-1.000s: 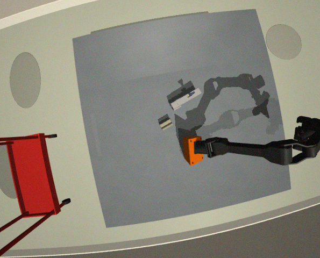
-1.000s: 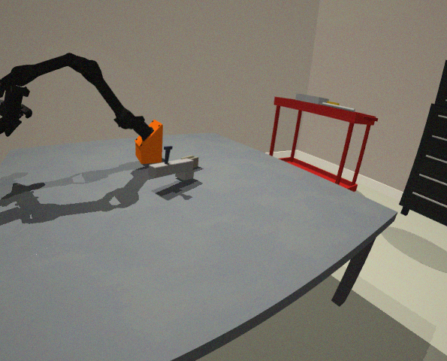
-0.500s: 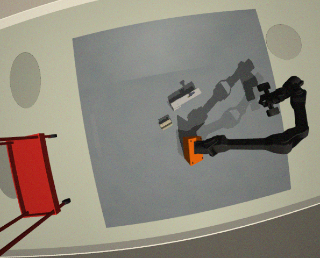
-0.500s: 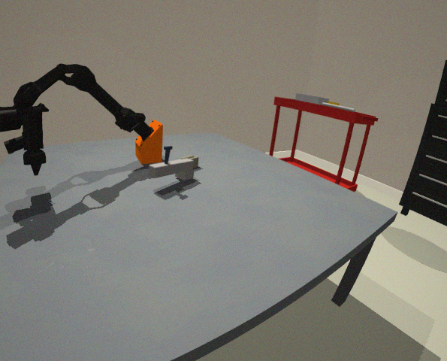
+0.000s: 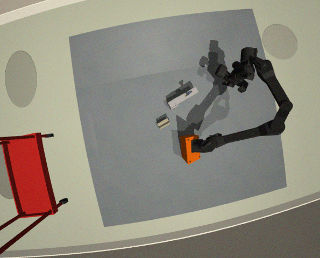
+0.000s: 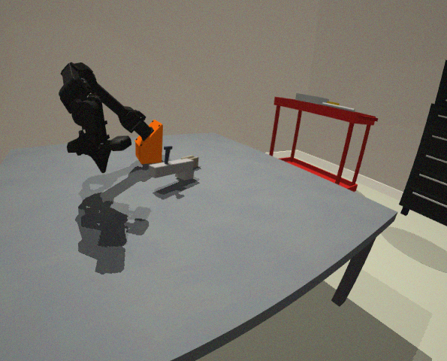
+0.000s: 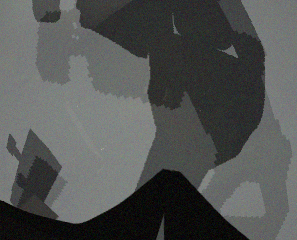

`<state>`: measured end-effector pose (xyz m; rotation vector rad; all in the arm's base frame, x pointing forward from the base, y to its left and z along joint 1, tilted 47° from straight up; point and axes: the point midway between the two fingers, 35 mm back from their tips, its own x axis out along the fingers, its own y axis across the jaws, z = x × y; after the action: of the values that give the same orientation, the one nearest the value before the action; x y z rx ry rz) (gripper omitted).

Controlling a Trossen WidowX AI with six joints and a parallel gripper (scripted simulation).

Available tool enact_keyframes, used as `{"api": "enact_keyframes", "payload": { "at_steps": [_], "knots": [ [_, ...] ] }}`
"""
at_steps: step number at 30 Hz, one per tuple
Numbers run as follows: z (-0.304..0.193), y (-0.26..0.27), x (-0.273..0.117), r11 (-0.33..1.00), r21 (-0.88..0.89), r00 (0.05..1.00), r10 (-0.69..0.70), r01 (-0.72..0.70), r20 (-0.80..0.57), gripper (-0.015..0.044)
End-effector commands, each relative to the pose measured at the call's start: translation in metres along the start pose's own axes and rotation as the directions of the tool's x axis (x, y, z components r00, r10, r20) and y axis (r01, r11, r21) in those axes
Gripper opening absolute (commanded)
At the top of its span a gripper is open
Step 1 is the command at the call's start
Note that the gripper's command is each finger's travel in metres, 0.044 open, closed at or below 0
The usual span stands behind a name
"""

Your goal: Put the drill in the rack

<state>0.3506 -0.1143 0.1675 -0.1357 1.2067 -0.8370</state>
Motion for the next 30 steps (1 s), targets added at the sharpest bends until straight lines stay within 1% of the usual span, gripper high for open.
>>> {"api": "enact_keyframes", "payload": {
  "at_steps": [1, 5, 8, 11, 13, 18, 30],
  "knots": [
    [-0.034, 0.059, -0.008, 0.966, -0.26, 1.0, 0.001, -0.007, -0.024, 0.0],
    [-0.082, 0.112, -0.019, 0.848, -0.529, 0.999, -0.027, 0.008, -0.028, 0.0],
    [-0.122, 0.141, -0.027, 0.712, -0.701, 0.998, -0.063, 0.038, -0.009, 0.0],
    [-0.16, 0.161, -0.034, 0.557, -0.827, 0.995, -0.101, 0.08, 0.028, 0.0],
    [-0.168, 0.164, -0.035, 0.518, -0.85, 0.993, -0.109, 0.091, 0.039, 0.0],
    [-0.167, 0.165, -0.034, 0.533, -0.842, 0.994, -0.102, 0.082, 0.032, 0.0],
    [-0.168, 0.162, -0.022, 0.519, -0.85, 0.993, -0.109, 0.091, 0.039, 0.0]
  ]
}}
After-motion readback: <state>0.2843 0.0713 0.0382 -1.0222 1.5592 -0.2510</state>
